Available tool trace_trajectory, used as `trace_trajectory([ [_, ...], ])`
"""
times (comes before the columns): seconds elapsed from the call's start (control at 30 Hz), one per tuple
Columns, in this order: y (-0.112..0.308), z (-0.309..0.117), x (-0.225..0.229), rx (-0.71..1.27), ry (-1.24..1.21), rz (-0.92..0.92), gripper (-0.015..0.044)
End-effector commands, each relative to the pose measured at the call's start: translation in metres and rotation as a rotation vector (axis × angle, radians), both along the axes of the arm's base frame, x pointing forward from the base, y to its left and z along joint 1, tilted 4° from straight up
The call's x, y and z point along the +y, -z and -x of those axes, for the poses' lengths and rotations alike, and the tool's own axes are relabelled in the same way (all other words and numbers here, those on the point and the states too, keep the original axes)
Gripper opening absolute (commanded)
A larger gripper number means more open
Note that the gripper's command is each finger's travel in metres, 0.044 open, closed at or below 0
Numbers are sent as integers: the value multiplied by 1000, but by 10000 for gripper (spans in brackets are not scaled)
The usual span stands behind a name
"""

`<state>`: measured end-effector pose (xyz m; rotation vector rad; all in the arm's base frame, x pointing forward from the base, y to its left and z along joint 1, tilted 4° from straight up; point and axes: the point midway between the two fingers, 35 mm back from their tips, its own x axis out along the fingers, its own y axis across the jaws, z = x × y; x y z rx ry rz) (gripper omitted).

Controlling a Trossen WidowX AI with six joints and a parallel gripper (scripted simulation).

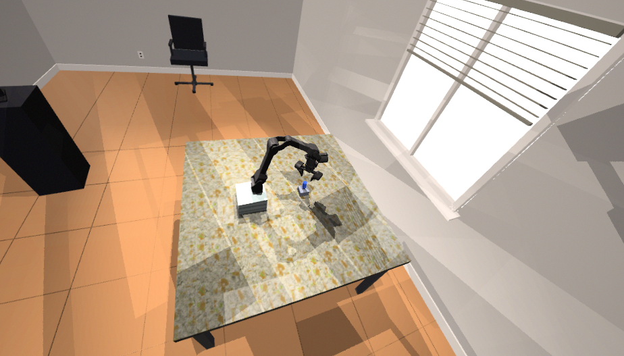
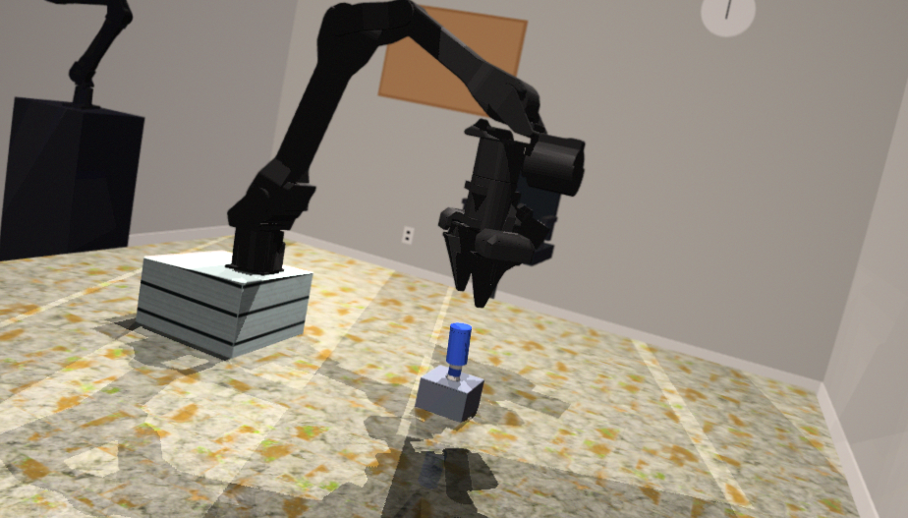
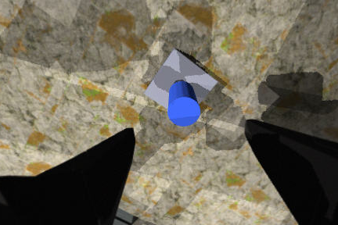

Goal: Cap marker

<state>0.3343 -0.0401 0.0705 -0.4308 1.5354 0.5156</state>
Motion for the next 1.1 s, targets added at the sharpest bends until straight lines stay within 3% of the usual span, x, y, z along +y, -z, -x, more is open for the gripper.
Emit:
trace_trajectory([
  [0.0, 3, 1, -1, 14, 297, 9, 256],
  [0.17, 7, 3, -1, 31, 690, 21, 125],
  [0.33, 7, 3, -1, 32, 704, 22, 0],
  [1.07, 24, 4, 0, 32, 704, 22, 0],
])
